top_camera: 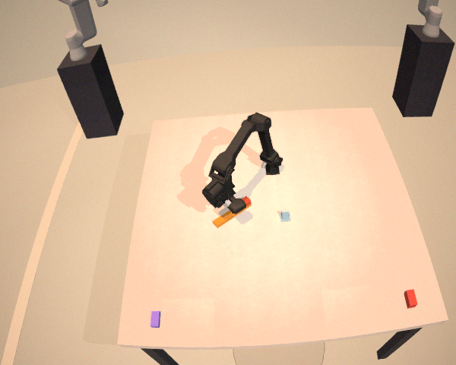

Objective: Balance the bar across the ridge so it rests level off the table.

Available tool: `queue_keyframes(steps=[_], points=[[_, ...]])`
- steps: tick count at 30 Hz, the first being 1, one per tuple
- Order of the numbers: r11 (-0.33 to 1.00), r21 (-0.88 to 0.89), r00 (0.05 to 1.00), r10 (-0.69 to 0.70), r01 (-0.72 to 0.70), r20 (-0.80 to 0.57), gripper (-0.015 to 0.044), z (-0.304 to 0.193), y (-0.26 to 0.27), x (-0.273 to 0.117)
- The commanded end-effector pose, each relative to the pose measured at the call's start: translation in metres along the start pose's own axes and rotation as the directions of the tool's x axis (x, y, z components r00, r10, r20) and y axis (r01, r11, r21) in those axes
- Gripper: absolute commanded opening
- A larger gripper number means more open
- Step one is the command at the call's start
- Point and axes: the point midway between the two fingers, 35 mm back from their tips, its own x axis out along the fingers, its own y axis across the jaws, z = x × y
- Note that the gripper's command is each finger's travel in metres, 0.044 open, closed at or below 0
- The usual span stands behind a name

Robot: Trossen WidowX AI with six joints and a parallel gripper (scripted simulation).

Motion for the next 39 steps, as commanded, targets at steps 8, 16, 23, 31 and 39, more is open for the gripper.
queue_keyframes(steps=[8, 16, 23, 31, 39], points=[[1.0, -0.003, 1.0, -0.008, 0.008, -0.019, 0.0315, -0.006, -0.002, 0.033], [1.0, -0.003, 1.0, -0.008, 0.008, -0.019, 0.0315, -0.006, -0.002, 0.044], [1.0, -0.003, 1.0, -0.008, 0.008, -0.019, 0.0315, -0.007, -0.003, 0.055], [1.0, -0.003, 1.0, -0.008, 0.008, -0.019, 0.0315, -0.007, -0.003, 0.058], [1.0, -0.003, 1.0, -0.008, 0.008, -0.019, 0.0315, -0.007, -0.003, 0.058]])
